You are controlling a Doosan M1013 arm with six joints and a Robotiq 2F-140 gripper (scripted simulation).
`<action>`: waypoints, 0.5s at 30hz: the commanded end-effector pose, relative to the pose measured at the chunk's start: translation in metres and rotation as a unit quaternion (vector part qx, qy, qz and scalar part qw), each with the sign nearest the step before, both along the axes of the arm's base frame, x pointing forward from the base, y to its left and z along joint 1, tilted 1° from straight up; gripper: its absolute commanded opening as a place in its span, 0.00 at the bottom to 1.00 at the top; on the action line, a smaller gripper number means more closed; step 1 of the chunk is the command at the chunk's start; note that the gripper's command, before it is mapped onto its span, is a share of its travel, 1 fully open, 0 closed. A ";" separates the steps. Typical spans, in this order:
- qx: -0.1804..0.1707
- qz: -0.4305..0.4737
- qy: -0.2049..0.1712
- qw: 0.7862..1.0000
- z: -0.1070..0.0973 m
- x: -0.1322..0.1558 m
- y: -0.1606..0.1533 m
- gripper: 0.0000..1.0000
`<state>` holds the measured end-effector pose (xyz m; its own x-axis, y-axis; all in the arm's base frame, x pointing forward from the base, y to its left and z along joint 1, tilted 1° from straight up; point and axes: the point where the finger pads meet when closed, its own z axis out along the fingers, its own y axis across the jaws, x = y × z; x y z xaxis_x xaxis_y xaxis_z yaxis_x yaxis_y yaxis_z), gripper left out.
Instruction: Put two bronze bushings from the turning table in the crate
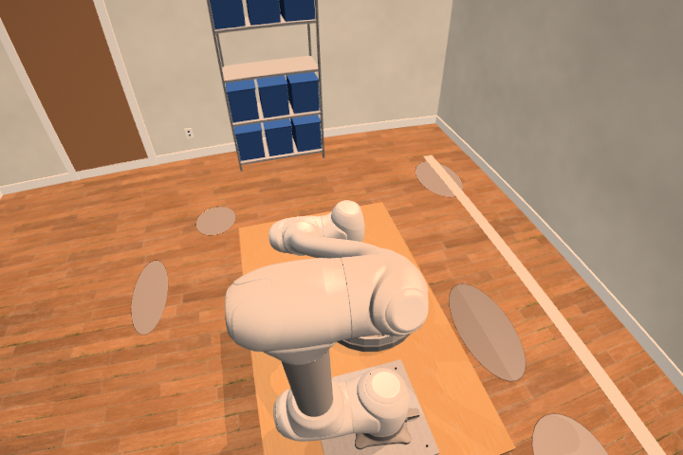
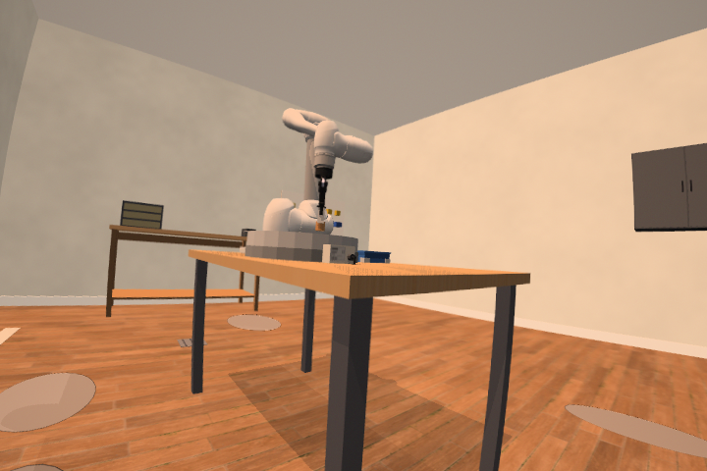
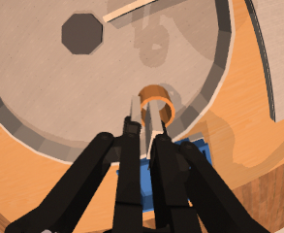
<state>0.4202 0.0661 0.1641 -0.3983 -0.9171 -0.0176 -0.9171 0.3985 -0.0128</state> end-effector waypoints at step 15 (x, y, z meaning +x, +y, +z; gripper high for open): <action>-0.002 -0.001 0.000 1.000 0.001 0.005 0.152 0.00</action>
